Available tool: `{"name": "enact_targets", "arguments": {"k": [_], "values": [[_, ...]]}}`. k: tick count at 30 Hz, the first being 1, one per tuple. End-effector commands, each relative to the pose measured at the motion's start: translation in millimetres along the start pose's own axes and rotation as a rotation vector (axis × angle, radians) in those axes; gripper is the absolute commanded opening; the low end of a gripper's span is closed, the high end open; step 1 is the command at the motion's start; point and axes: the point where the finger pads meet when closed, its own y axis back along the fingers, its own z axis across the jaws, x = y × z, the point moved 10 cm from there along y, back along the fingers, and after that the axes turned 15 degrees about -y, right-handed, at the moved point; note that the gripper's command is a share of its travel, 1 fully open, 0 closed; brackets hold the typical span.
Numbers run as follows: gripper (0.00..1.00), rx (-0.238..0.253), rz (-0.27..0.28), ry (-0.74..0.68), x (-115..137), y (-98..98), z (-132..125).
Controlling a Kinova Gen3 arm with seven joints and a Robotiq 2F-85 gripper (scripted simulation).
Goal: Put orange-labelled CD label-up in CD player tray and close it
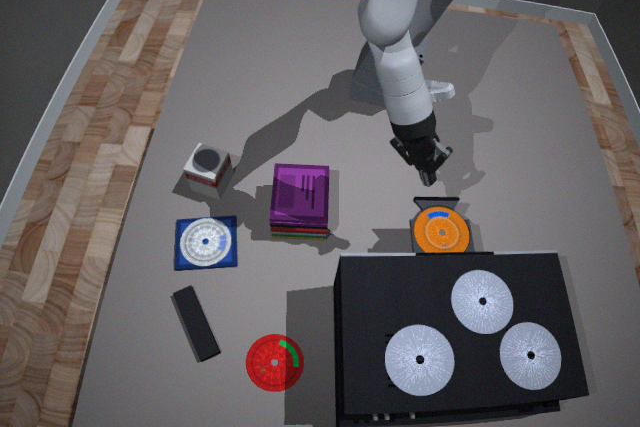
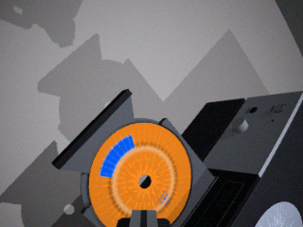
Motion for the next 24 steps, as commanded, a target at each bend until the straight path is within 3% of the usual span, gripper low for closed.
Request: {"name": "enact_targets", "arguments": {"k": [1,24], "values": [[0.10,-0.003,-0.004,-0.020,1.5,0.3,-0.9],[0.10,-0.032,-0.043,-0.248,13.5,-3.4,-8.1]]}}
